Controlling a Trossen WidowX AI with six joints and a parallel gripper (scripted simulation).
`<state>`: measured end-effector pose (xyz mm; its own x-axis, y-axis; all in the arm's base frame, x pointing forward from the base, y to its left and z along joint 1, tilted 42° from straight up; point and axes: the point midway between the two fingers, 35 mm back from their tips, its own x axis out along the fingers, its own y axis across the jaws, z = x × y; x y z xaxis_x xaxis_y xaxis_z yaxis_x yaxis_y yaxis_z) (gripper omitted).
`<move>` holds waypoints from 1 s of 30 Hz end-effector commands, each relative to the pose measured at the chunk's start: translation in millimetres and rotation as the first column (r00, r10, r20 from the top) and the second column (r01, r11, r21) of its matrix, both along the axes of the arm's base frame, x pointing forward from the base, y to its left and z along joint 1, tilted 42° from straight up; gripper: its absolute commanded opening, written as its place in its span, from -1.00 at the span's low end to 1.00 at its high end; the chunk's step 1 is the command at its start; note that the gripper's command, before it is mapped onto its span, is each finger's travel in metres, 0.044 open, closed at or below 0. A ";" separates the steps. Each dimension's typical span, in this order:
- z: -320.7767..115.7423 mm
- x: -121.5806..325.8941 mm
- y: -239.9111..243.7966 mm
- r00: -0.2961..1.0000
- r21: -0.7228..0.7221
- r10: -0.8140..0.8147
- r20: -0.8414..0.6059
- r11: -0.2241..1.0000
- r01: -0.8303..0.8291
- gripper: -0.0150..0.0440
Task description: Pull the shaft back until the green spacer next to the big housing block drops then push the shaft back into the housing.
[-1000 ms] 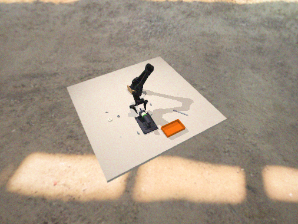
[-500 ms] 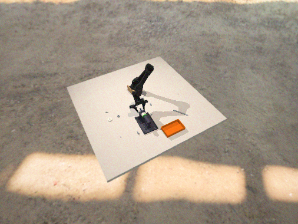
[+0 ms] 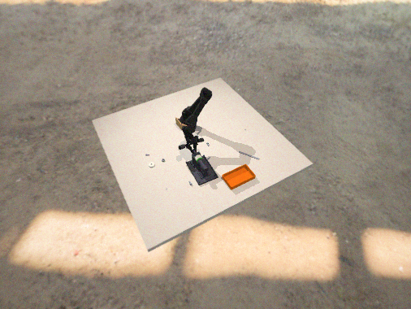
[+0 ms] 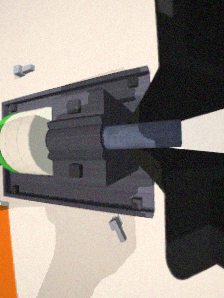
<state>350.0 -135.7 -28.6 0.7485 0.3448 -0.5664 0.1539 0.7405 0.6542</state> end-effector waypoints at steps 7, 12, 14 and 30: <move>0.2 -5.0 1.2 1.000 0.000 -0.003 -0.002 1.000 0.003 -0.49; 0.3 -8.1 1.7 1.000 0.001 -0.003 -0.003 1.000 0.003 -0.49; 0.3 -9.3 1.9 1.000 0.001 -0.003 -0.003 1.000 0.003 -0.49; 0.5 -13.7 2.6 1.000 0.001 -0.003 -0.003 1.000 0.003 -0.49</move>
<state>336.8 -133.5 -28.4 0.7476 0.3403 -0.5703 0.1633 0.7382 0.6545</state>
